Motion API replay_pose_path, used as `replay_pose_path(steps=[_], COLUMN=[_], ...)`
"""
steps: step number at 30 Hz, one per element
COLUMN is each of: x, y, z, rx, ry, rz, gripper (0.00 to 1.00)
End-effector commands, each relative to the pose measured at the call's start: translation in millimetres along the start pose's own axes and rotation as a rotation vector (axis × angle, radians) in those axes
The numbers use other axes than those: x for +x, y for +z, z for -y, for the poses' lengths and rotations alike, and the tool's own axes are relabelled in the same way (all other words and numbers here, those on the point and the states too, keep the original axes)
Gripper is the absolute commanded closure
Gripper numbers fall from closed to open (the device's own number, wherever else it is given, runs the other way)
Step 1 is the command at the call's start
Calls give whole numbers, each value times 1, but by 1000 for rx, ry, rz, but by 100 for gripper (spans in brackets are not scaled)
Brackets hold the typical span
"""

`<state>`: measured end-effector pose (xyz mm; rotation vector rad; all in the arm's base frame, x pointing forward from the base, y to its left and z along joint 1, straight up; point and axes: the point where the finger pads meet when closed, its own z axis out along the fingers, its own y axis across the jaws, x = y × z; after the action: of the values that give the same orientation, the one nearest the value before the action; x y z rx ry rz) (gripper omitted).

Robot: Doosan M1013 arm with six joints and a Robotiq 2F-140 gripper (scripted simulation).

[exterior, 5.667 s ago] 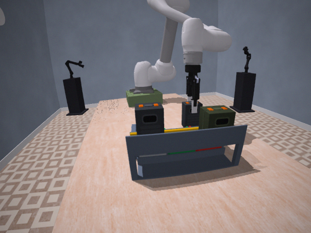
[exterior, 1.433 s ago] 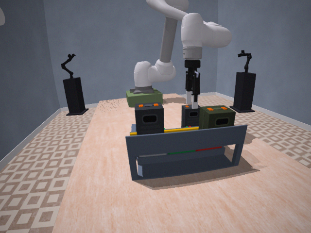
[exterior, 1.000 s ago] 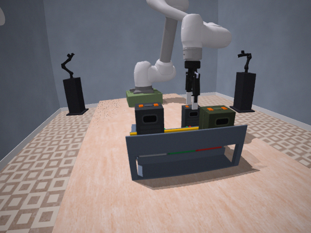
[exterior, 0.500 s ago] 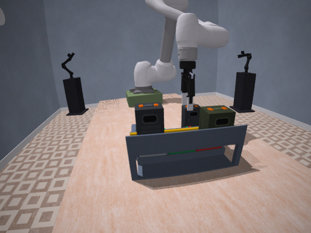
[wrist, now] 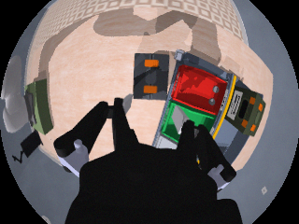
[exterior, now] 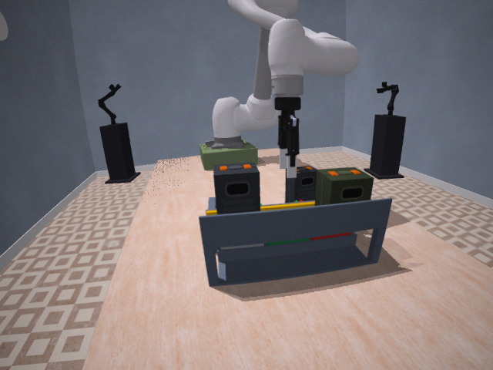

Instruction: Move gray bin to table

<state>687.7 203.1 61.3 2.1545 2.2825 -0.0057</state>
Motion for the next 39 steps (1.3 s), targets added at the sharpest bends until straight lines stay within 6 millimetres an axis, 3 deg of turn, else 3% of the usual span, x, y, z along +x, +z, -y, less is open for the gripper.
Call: replay_pose_path(steps=[1, 13, 18, 30, 35, 39], x=[-33, -33, -80, -80, -131, -131], y=[0, 0, 1, 1, 2, 2], z=[-12, -12, -29, -29, -47, -47], rx=[-1, -1, -1, -1, -1, -1], ry=[-3, -3, -3, -3, -3, -3], rz=[0, 0, 0, 0, 0, 0], gripper=[43, 43, 43, 43, 43, 43])
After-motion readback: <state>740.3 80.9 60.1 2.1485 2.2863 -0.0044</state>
